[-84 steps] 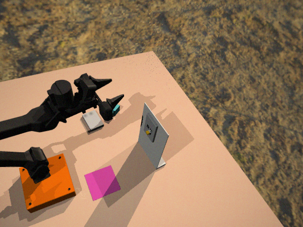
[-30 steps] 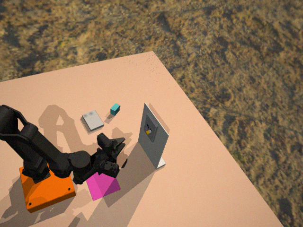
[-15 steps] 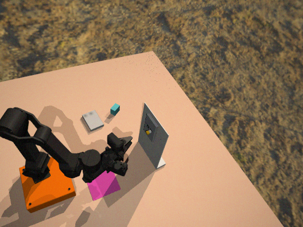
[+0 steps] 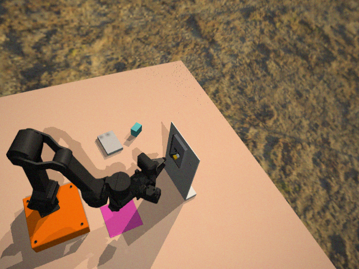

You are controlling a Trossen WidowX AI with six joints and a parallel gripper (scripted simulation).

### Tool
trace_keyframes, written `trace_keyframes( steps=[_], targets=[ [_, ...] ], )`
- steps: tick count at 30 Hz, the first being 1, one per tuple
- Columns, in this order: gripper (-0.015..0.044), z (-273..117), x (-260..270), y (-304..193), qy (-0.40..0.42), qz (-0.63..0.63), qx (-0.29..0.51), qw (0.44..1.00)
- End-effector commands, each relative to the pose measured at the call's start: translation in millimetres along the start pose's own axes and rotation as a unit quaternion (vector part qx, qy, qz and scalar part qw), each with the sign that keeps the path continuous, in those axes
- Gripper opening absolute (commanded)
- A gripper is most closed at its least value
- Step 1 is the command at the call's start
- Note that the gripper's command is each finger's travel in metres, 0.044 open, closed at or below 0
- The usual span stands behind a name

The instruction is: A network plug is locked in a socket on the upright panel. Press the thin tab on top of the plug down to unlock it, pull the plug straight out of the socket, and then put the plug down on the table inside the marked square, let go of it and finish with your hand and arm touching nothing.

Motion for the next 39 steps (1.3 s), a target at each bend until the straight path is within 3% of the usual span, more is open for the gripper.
trace_keyframes(
  steps=[1, 28, 30, 39],
  targets=[
    [0.0156, 5, -1, 2, -0.001, 0.004, -0.002, 1.0],
    [0.0156, 46, -2, 11, 0.0, 0.003, -0.003, 1.0],
    [0.0104, 46, -2, 11, 0.0, 0.003, -0.003, 1.0],
    [0.0044, 46, -2, 11, 0.0, 0.003, -0.003, 1.0]
  ],
)
Point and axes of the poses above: the point midway between the two fingers, 35 mm back from their tips, its own z axis out along the fingers, its own x axis across the jaws, y = z × x, the point moved 9 cm from there along -z, back along the fingers, and after that the axes turned 9 degrees about -z, right-handed, at the moved point
